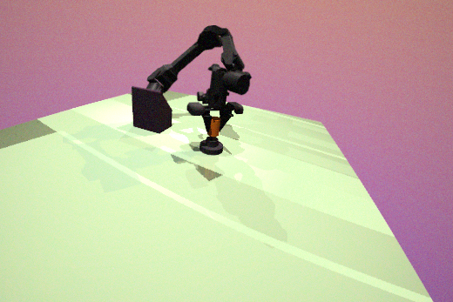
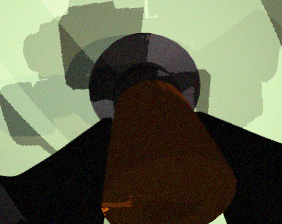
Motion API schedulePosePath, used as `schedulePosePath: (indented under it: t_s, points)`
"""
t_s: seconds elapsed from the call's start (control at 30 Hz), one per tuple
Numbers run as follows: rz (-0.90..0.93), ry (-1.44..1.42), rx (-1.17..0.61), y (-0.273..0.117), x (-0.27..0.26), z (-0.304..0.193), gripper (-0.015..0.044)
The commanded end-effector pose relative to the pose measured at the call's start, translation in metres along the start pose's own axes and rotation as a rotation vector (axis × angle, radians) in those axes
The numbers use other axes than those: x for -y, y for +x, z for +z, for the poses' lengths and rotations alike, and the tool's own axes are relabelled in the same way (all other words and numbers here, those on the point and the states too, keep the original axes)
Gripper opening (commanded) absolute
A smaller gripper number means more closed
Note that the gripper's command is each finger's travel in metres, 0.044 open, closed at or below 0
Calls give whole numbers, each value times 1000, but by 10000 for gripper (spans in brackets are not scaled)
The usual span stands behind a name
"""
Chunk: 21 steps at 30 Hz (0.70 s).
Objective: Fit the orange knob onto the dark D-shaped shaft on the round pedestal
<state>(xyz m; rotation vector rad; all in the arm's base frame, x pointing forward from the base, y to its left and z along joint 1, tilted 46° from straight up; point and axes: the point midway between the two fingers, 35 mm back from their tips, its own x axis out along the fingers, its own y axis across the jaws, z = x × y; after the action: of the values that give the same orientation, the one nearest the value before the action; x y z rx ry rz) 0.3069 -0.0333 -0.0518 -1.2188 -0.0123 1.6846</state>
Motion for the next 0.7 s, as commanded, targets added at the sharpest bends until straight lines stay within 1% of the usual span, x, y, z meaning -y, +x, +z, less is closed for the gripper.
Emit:
schedulePosePath:
  t_s: [0.0,0.43,0.53,0.67]
  points:
    - [-3,2,1,0,0,0,0]
    - [-2,10,1,-4,1,-2,0]
    - [-2,79,1,-4,1,-2,0]
    - [-2,271,1,-4,1,-3,0]
